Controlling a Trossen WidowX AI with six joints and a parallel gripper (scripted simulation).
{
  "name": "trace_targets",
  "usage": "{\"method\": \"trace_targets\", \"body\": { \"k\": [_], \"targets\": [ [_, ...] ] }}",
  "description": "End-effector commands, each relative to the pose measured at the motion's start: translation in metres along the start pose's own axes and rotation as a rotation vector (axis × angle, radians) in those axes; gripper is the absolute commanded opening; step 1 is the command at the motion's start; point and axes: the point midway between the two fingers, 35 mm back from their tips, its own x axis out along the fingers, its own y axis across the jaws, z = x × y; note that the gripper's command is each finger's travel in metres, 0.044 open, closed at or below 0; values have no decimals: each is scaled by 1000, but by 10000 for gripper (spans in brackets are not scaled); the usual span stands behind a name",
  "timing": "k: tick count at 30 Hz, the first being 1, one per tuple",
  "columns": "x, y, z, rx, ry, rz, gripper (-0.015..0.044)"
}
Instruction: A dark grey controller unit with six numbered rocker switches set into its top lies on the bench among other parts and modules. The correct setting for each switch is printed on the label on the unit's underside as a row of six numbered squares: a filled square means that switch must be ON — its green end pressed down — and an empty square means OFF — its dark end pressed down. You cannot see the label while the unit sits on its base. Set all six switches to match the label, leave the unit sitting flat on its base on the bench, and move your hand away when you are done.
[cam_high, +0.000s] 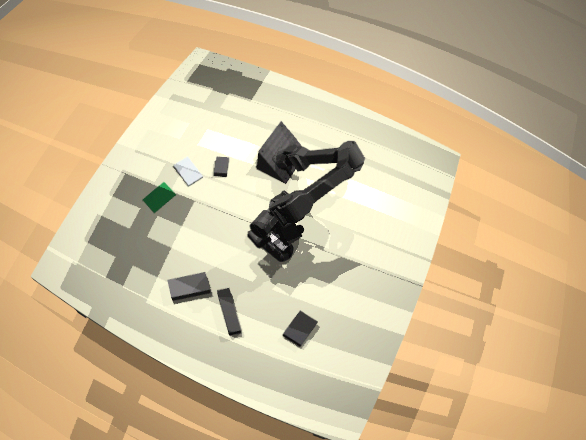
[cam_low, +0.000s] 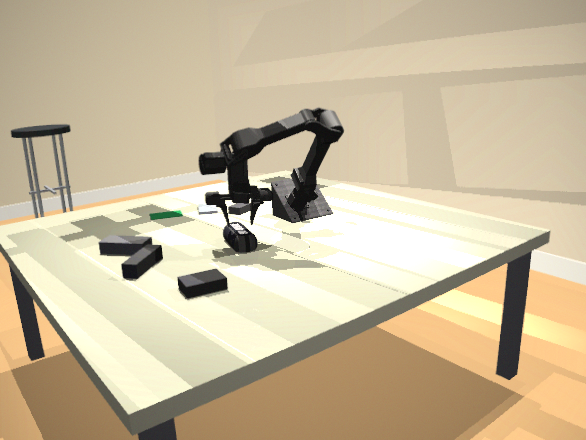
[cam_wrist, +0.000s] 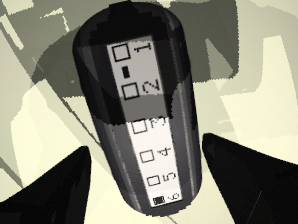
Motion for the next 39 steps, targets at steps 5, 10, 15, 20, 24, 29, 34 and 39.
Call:
{"method": "trace_targets", "body": {
  "k": [5, 10, 15, 20, 24, 29, 34, 39],
  "targets": [
    [-14, 8, -1, 380, -68, -92, 99],
    [-20, 14, -2, 634, -127, -132, 0],
    [-25, 20, -4, 886, -199, -158, 0],
    [-30, 26, -6, 1134, -281, -169, 0],
    [-32, 29, -8, 1255, -324, -168, 0],
    [-32, 29, -8, 1255, -324, -168, 0],
    [-32, 29, -8, 1255, -324, -168, 0],
    [-32, 29, -8, 1255, -324, -168, 0]
  ]
}}
